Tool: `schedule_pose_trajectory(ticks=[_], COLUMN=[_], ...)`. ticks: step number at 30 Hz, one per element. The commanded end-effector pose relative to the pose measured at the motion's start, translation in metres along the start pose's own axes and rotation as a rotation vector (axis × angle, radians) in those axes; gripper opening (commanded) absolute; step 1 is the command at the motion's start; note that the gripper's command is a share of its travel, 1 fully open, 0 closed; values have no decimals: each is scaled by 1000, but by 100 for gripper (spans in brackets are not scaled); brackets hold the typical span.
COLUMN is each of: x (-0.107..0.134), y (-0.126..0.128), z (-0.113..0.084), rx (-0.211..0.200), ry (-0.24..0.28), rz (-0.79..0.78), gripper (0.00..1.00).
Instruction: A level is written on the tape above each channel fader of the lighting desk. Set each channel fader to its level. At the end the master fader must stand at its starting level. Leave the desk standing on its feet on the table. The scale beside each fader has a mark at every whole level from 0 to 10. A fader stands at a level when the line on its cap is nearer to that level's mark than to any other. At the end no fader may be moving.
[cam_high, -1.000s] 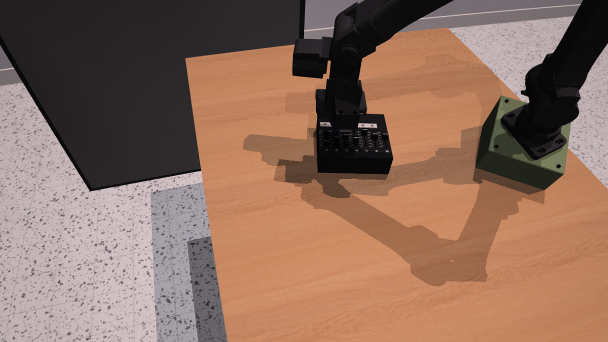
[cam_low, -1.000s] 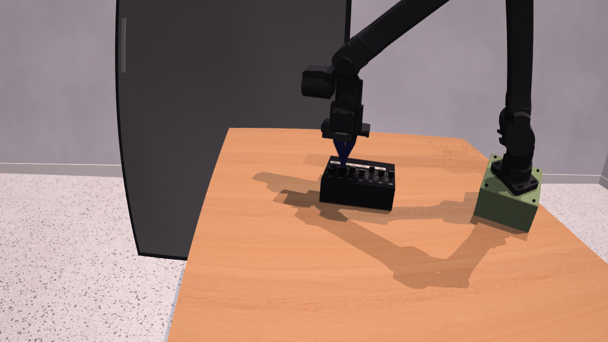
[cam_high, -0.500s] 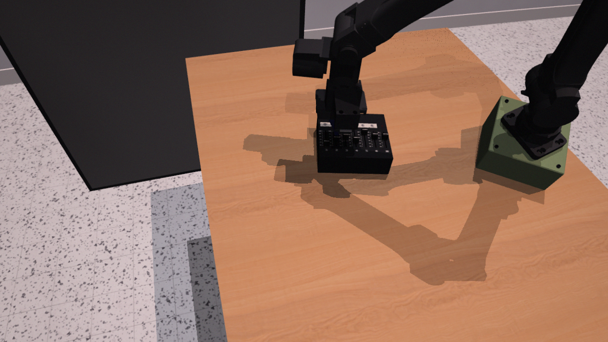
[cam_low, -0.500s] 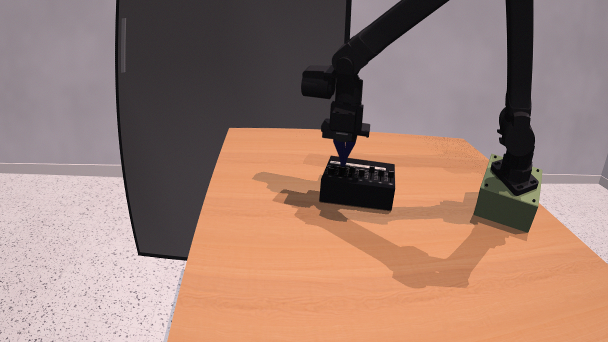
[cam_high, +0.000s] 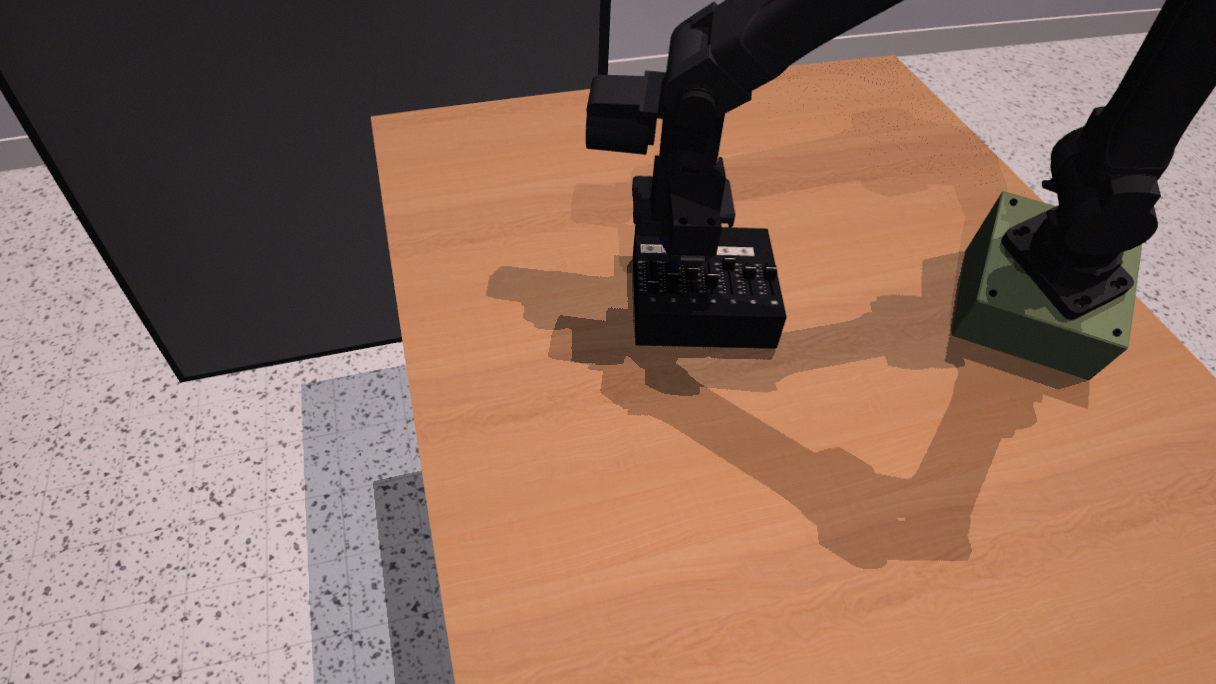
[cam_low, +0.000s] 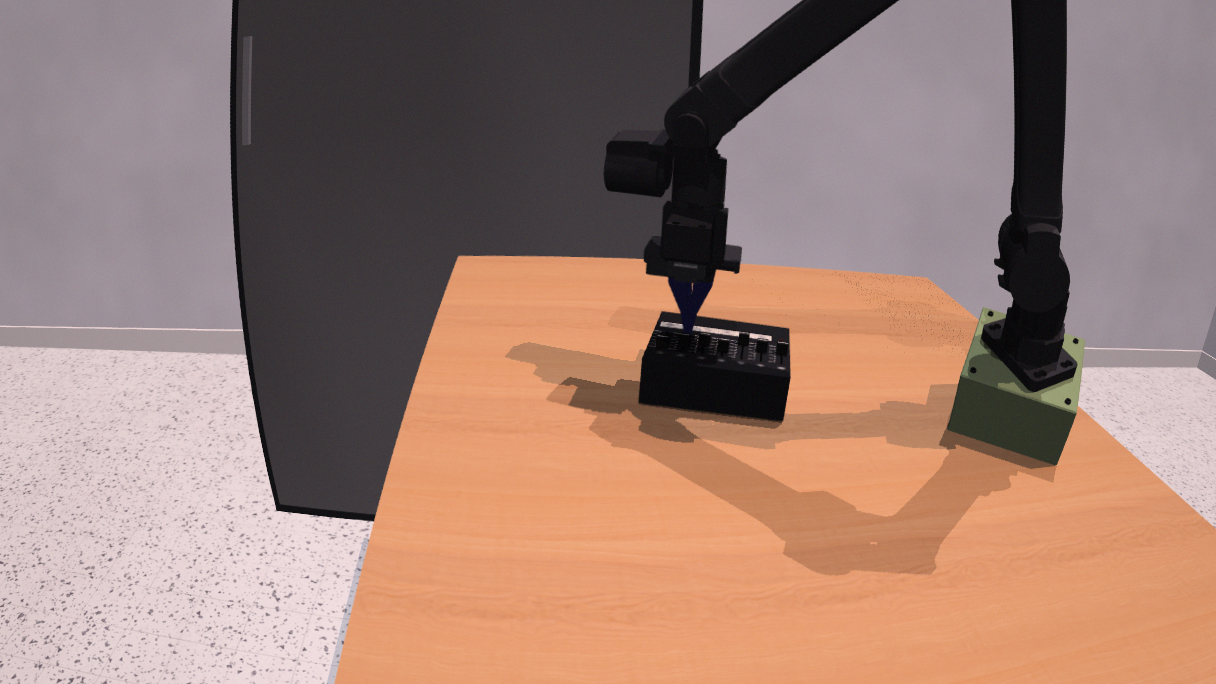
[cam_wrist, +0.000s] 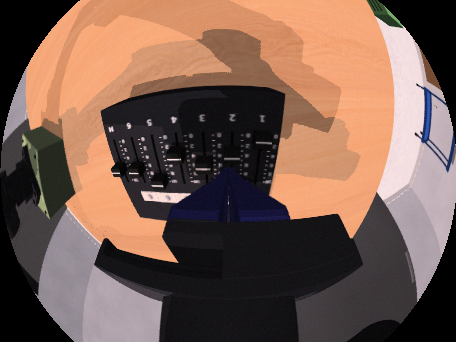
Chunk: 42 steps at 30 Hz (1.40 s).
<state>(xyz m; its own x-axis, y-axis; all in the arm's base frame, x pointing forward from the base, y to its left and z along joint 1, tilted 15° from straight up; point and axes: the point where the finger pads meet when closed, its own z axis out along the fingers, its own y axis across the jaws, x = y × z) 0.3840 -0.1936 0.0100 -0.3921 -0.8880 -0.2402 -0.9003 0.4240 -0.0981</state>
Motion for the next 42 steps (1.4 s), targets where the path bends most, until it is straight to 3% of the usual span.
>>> schedule_pose_trajectory(ticks=[1, 13, 19, 20, 32, 33, 36, 39, 42], x=[4, 4, 2, 2, 5, 7, 12, 28, 33], y=[-24, -26, -26, -2, -1, -4, 5, 43, 60], z=[-30, -63, -68, -40, -42, -54, -53, -48, -46], rx=[69, 77, 77, 1, 12, 53, 53, 50, 38], ry=[8, 9, 9, -5, -1, 6, 6, 7, 4], rz=[-11, -13, -16, 3, 1, -7, -7, -7, -3], gripper=[0, 0, 0, 0, 0, 0, 0, 0, 0])
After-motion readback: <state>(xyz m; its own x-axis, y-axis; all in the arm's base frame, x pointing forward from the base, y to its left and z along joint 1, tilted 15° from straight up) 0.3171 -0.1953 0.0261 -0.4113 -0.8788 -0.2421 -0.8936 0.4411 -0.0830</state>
